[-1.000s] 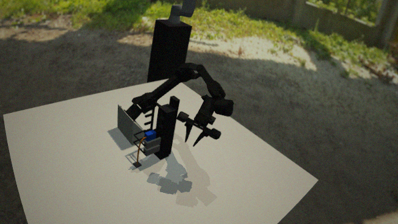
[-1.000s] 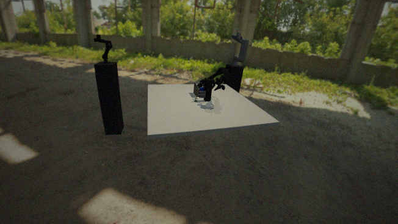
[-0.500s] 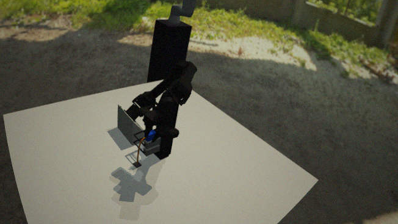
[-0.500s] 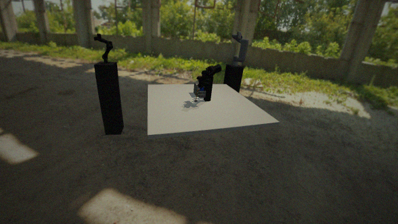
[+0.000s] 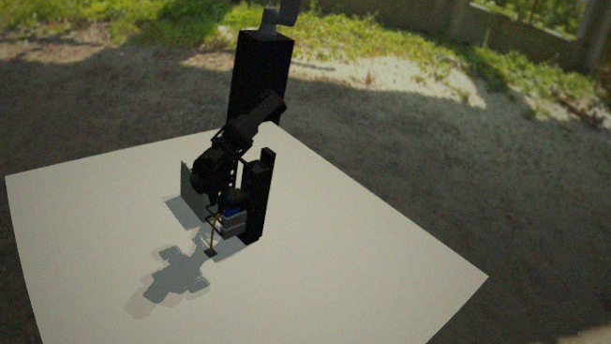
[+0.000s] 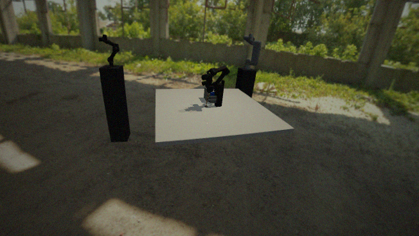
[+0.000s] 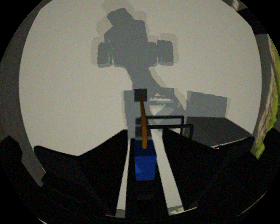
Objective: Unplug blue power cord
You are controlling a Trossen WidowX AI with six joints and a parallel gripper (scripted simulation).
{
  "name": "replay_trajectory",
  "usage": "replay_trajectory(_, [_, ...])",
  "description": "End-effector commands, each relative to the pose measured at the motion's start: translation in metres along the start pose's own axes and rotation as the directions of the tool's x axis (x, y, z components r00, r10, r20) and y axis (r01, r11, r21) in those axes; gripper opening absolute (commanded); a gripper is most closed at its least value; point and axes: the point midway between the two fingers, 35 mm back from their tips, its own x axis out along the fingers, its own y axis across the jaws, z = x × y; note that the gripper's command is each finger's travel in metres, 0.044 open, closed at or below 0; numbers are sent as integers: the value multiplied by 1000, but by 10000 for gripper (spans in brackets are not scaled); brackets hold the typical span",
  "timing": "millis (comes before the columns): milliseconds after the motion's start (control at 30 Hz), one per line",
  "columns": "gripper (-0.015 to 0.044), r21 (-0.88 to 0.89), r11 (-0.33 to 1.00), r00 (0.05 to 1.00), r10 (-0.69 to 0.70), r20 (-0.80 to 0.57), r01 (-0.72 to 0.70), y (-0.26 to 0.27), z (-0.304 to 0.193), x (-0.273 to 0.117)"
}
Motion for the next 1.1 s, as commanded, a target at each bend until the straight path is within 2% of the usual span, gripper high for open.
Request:
replay_trajectory(0, [160, 0, 1000, 1000, 4, -10, -4, 0, -4, 0])
replay_trajectory(733, [160, 1, 1000, 1000, 4, -12, -4, -1, -40, 0])
replay_trajectory(1067, [160, 1, 1000, 1000, 4, -12, -4, -1, -41, 6])
